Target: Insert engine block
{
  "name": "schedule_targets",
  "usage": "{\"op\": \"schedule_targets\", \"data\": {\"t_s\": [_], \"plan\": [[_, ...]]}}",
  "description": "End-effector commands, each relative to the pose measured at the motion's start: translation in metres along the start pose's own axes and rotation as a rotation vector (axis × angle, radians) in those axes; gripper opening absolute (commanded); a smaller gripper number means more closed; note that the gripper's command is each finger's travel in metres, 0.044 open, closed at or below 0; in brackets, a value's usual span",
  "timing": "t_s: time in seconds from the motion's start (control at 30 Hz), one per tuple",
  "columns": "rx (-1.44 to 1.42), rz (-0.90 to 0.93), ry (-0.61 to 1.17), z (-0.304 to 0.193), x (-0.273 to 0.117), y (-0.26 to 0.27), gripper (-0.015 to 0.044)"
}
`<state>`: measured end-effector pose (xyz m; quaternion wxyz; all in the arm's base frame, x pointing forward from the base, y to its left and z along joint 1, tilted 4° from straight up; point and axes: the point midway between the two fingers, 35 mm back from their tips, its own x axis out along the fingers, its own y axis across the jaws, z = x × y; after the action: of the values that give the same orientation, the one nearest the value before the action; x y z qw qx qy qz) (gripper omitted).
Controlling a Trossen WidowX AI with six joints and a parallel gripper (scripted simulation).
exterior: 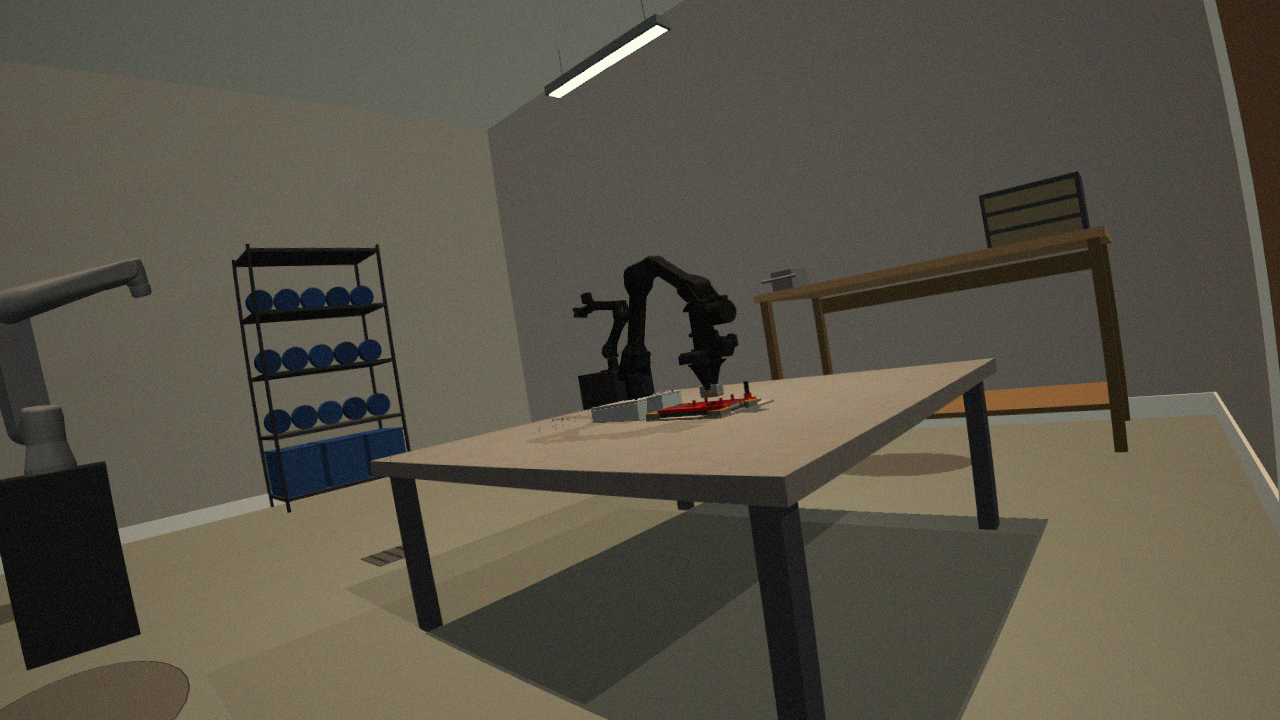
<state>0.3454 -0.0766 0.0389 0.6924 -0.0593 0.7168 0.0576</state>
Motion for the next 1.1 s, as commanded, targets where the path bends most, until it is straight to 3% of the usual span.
{"op": "schedule_targets", "data": {"t_s": [0.0, 0.17, 0.63, 1.07], "plan": [[0.06, -0.001, -0.006, 0.0018, 0.0, -0.0003, 0.0159], [0.158, 0.0, -0.006, 0.002, 0.0009, -0.0002, 0.0159], [0.037, -0.001, -0.006, 0.002, 0.0018, -0.0002, 0.0159], [0.101, -0.001, -0.006, 0.002, 0.0022, -0.0001, 0.0159]]}}
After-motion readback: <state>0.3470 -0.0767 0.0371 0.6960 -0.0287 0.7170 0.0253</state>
